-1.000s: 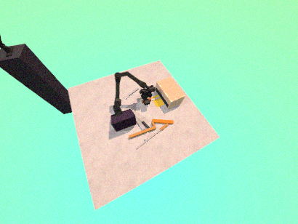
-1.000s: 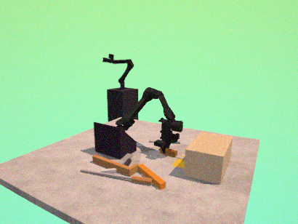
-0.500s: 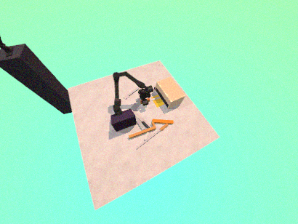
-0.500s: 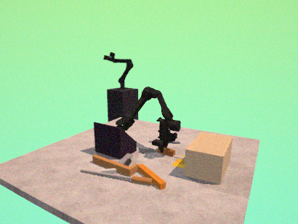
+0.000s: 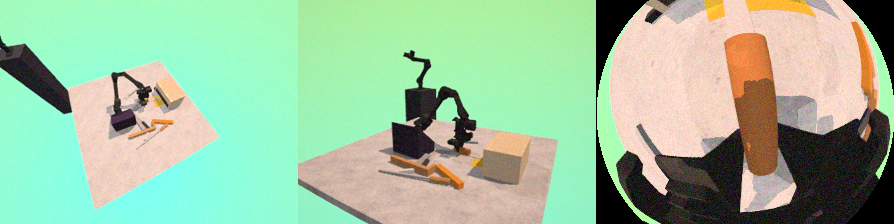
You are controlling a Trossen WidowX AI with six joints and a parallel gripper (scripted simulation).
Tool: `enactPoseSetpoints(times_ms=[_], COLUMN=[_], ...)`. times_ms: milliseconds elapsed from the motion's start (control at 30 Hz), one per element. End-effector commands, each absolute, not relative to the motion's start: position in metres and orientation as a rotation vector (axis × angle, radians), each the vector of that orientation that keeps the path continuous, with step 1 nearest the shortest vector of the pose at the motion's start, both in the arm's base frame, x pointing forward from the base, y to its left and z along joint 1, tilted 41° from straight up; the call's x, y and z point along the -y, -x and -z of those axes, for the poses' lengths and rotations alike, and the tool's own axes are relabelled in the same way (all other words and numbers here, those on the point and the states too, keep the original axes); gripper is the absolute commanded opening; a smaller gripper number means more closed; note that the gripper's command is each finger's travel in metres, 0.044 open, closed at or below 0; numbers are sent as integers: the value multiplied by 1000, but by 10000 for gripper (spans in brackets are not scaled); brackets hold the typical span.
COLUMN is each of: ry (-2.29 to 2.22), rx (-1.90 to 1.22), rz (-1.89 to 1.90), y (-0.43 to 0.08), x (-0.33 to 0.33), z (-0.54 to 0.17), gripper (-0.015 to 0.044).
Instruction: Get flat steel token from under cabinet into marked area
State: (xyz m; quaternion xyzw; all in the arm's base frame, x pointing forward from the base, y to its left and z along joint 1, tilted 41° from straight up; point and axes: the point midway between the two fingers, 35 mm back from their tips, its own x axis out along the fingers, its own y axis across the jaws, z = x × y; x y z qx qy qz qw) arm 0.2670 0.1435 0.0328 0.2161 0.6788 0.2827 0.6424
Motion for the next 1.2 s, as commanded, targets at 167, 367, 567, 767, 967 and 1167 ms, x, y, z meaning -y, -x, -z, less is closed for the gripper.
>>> enactPoseSetpoints(times_ms=[167, 367, 567, 767, 967, 1167], ry=[-494, -494, -494, -494, -494, -495], rx=[-1551, -1552, -1552, -1553, -1553, -1554], rz=[-642, -641, -641, -641, -641, -641], y=[-254, -247, -240, -233, -225, -218], x=[-143, -142, -142, -141, -141, -140], z=[-32, -33, -33, -33, -34, -34], gripper=[0, 0, 0, 0, 0, 0])
